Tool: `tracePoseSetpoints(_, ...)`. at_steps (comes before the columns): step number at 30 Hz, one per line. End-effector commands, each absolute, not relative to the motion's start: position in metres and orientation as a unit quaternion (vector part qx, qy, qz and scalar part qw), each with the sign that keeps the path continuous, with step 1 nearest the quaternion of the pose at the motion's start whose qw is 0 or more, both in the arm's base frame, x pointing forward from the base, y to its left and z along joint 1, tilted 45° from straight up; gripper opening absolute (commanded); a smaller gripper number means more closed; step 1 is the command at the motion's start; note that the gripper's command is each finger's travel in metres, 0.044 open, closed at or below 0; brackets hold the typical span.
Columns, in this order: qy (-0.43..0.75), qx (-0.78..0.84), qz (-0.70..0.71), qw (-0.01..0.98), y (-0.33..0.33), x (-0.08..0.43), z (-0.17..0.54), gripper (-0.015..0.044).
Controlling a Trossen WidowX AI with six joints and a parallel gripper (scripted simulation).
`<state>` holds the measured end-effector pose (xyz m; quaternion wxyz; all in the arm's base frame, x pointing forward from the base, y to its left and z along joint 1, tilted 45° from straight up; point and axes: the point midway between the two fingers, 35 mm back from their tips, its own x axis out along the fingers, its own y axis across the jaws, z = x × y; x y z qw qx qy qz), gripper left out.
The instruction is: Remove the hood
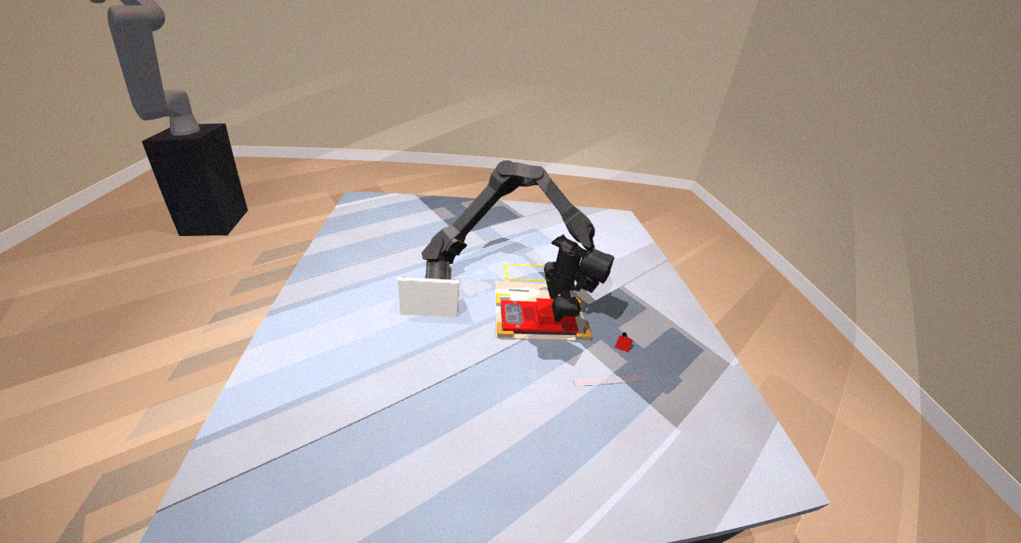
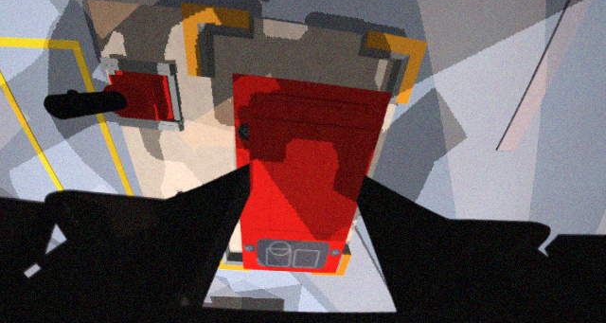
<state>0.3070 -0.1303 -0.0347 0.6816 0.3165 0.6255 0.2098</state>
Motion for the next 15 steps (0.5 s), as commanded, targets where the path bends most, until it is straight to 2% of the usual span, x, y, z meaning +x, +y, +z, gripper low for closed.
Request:
tracePoseSetpoints(1,0.626,0.314,0.210,0.682,-0.1326,0.3065,-0.0328,0.0000)
tracePoseSetpoints(15,0.627,0.314,0.210,0.682,-0.1390,0.3053,-0.0263,0.0000)
